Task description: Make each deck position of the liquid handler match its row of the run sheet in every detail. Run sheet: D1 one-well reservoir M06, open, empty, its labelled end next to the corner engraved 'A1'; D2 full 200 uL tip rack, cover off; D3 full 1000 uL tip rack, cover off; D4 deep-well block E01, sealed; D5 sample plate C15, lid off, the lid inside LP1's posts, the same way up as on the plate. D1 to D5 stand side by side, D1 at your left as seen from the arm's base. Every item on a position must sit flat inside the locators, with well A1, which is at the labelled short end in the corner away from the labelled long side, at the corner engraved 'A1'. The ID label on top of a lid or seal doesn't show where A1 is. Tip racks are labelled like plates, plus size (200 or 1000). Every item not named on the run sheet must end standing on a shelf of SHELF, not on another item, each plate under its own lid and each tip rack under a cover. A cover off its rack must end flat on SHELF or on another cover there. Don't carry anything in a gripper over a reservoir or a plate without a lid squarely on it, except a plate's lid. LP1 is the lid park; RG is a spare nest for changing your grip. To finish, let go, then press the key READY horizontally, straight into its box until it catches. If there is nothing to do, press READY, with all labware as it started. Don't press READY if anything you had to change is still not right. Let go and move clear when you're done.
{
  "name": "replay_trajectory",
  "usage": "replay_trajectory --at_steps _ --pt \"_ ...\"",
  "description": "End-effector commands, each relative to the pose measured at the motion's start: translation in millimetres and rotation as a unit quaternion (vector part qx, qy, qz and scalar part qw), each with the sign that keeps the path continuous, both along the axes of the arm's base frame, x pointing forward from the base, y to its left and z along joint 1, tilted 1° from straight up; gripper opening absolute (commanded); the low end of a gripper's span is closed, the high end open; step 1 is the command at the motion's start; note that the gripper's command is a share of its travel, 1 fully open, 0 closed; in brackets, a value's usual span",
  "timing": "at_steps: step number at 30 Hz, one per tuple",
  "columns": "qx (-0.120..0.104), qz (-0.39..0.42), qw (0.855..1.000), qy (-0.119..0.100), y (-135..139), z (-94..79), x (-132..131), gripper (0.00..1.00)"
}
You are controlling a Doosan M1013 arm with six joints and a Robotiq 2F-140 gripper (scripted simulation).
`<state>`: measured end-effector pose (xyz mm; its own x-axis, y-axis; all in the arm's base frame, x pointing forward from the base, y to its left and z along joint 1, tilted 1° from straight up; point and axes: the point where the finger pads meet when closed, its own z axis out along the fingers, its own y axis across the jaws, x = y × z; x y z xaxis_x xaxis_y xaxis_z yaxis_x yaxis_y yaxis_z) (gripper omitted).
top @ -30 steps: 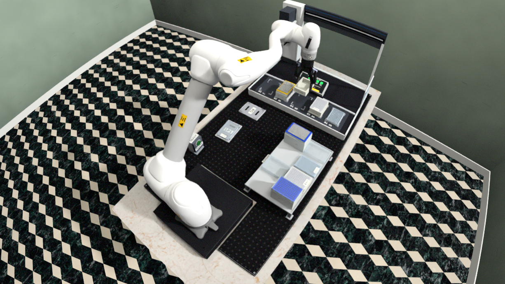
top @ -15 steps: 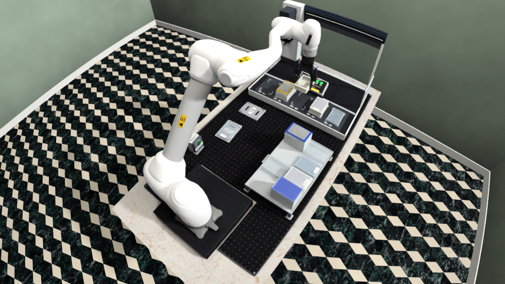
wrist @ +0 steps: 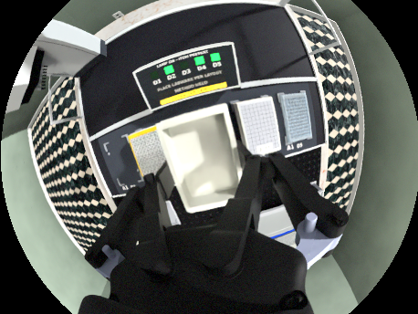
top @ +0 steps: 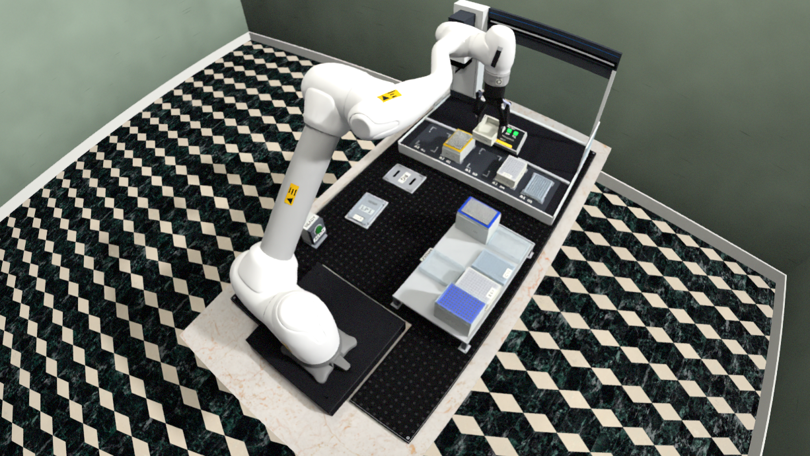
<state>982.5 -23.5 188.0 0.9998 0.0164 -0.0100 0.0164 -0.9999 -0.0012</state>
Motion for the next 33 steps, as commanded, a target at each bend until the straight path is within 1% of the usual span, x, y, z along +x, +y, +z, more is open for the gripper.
replay_trajectory --at_steps 1,5,20,22,33 --pt "0.0 0.0 1.0 -0.001 0 6.6 0 0.1" --pt "0.0 0.0 1.0 -0.001 0 9.9 0 0.1" --pt "0.0 0.0 1.0 -0.001 0 34.9 1 0.1" --pt "0.0 0.0 1.0 -0.001 0 34.9 1 0.1" --pt "0.0 0.0 1.0 -0.001 0 53.3 1 0.1"
